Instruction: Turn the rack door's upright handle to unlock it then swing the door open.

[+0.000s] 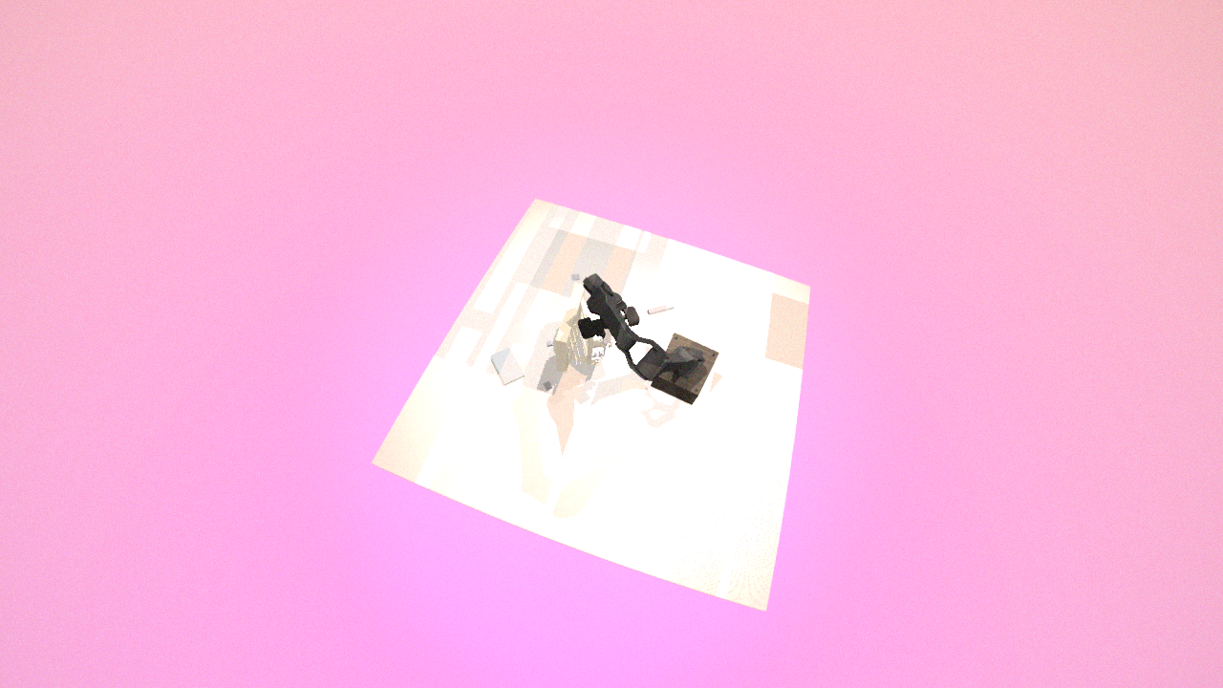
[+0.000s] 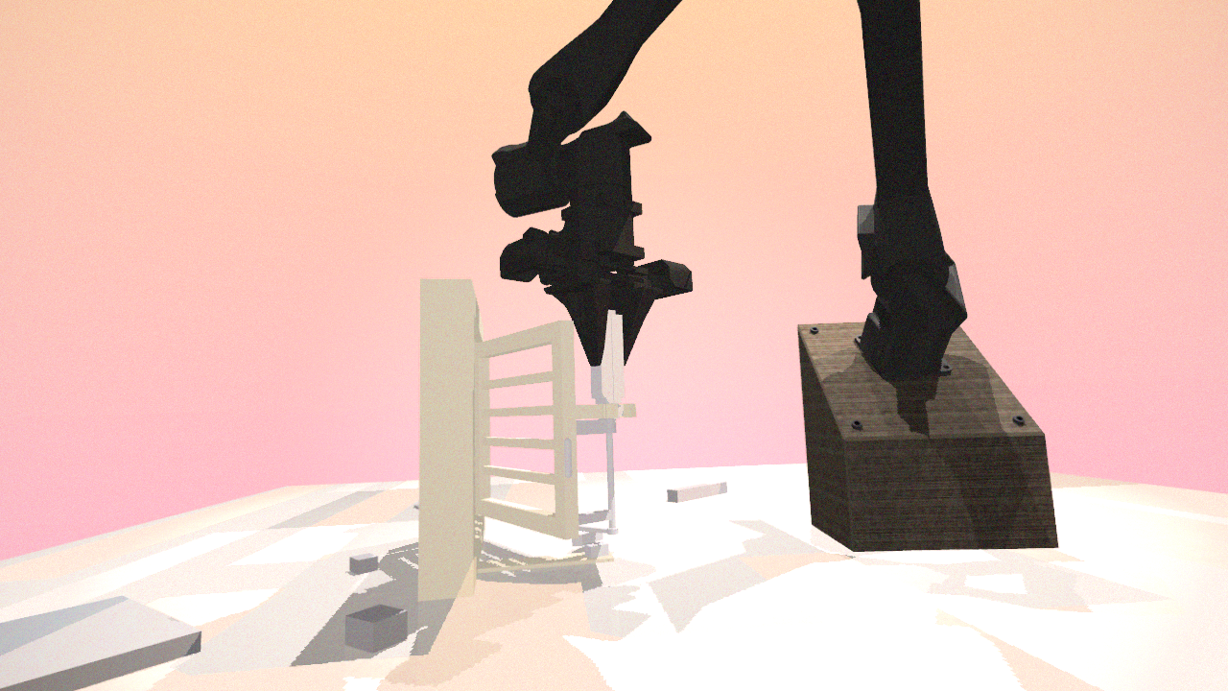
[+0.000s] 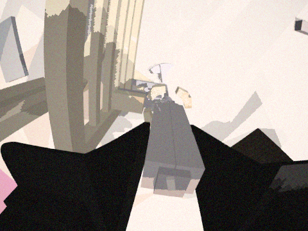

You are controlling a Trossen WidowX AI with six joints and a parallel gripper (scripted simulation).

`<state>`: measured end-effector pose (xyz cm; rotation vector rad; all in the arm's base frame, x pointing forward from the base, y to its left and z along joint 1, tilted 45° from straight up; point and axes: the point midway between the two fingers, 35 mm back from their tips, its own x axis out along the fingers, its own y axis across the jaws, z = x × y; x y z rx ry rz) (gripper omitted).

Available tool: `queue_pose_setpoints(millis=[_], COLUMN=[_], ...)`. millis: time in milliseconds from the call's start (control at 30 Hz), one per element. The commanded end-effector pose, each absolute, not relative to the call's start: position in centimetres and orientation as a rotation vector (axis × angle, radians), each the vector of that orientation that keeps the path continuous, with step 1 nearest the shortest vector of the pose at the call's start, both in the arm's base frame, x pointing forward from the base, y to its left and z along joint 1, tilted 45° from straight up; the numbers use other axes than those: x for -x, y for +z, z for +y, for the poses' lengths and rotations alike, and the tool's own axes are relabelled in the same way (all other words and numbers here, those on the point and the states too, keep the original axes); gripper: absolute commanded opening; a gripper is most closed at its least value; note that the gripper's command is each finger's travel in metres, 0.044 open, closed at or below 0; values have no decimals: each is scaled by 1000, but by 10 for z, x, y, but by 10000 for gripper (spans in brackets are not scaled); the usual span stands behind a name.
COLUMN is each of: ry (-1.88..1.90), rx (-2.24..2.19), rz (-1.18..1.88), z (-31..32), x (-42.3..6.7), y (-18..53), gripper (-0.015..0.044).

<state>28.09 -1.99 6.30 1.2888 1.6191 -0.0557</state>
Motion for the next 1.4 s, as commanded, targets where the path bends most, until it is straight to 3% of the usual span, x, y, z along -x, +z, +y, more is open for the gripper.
queue_pose_setpoints(millis=[0, 1367], ry=[9, 439], rx=[-1227, -766], rz=[1598, 1453], z=[-24, -82], x=[-278, -248], y=[58, -2], gripper=[21, 21])
